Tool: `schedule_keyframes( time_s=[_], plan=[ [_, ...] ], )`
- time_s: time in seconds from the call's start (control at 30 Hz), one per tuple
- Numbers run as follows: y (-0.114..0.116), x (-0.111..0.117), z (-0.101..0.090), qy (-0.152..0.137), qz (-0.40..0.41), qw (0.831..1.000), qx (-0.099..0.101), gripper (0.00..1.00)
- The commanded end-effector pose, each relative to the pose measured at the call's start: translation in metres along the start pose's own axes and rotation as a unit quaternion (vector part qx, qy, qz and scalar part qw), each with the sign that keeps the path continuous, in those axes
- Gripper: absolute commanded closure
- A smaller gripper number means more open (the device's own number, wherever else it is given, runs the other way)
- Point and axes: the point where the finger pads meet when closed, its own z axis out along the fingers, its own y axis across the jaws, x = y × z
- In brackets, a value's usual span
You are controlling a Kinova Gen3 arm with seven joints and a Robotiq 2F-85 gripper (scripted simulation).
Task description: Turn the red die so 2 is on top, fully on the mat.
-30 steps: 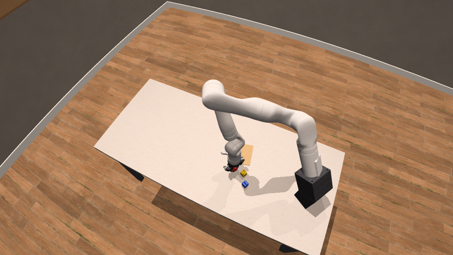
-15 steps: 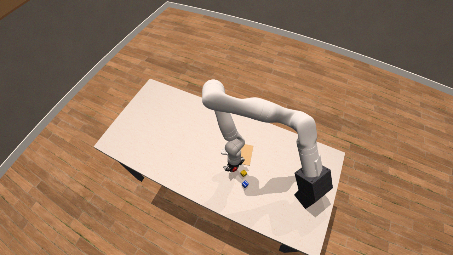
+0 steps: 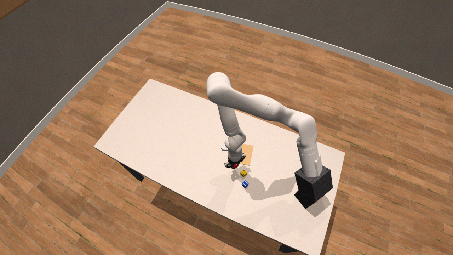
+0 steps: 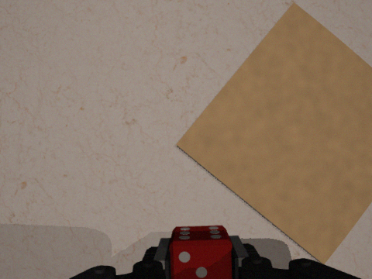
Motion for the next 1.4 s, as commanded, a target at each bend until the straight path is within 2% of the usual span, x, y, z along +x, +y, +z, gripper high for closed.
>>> schedule_keyframes(
  time_s=[0.0, 0.17, 0.37, 1.37],
  plan=[
    [-0.007, -0.003, -0.02, -0.001, -0.005, 1.0, 0.006, 0.74],
    [-0.007, -0.003, -0.039, -0.001, -0.005, 1.0, 0.006, 0.74],
    [-0.007, -0.003, -0.053, -0.001, -0.005, 1.0, 0.006, 0.74],
    [-0.006, -0.002, -0.058, -0.002, 0.008, 1.0, 0.006, 0.74]
  ],
)
